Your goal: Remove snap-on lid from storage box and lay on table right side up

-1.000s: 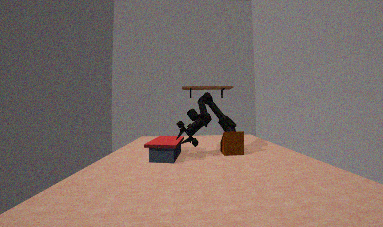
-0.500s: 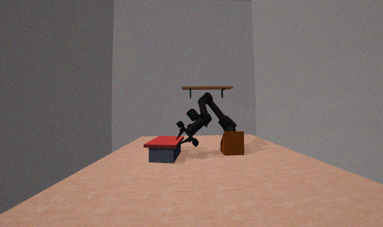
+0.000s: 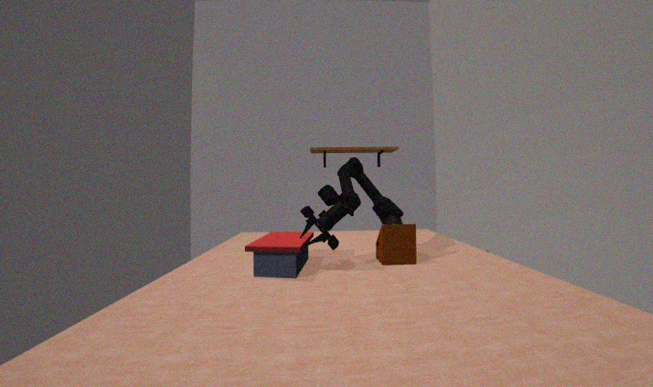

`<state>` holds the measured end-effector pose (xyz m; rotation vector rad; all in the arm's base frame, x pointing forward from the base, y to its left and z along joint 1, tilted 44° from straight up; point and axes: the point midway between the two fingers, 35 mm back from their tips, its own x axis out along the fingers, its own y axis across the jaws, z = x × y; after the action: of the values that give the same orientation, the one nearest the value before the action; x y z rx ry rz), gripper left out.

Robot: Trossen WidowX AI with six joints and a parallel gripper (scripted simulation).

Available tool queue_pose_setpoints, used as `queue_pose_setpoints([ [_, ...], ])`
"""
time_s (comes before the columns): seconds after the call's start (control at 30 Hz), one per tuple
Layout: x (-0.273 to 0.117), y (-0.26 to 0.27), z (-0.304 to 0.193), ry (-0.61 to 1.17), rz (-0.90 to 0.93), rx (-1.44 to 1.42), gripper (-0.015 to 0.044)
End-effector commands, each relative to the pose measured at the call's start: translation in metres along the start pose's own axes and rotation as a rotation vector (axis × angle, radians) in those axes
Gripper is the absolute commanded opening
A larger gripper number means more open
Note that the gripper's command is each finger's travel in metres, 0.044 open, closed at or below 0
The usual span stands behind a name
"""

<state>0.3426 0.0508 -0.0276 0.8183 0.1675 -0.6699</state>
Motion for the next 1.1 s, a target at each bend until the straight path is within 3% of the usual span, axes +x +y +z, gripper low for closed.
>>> queue_pose_setpoints([
  [0.0, -0.0019, 0.002, -0.0003, -0.002, 0.004, 0.002, 0.0],
  [1.07, -0.0073, 0.0059, -0.0001, -0.001, 0.004, 0.002, 0.0],
])
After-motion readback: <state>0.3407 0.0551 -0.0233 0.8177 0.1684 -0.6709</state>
